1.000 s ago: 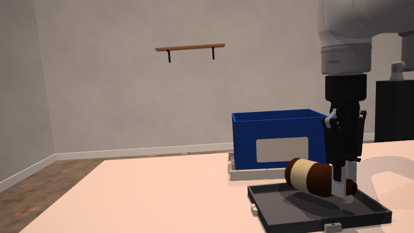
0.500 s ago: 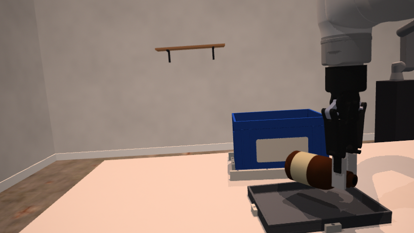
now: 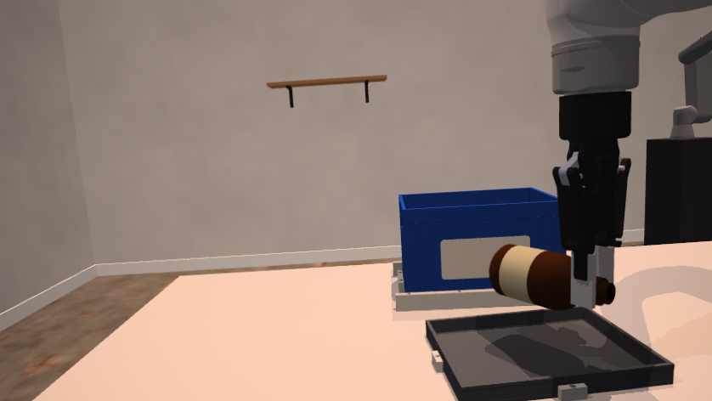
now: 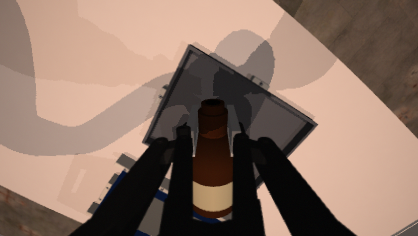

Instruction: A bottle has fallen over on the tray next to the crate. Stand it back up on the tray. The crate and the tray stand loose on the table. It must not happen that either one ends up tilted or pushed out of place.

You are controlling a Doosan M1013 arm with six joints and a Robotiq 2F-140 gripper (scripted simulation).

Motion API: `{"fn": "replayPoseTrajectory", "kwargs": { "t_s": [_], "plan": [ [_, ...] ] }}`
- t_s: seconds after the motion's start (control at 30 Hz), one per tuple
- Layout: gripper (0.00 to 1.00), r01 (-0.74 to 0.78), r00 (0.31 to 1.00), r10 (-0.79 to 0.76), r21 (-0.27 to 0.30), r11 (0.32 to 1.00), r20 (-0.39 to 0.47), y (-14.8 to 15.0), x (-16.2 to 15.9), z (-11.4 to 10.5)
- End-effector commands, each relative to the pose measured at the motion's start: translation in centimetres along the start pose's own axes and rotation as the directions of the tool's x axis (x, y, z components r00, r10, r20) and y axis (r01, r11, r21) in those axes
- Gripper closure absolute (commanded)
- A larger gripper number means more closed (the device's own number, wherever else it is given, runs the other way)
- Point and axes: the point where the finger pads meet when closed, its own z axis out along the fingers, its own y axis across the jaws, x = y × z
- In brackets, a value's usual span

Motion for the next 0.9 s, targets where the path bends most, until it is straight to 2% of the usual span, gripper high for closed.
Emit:
{"fn": "replayPoseTrajectory", "kwargs": {
  "t_s": [0.0, 0.87],
  "plan": [
    [0.9, 0.0, 1.0, 0.0, 0.0, 1.0, 0.0, 0.0, 0.0, -0.4],
    [0.9, 0.0, 1.0, 0.0, 0.0, 1.0, 0.0, 0.0, 0.0, -4.6]
  ]
}}
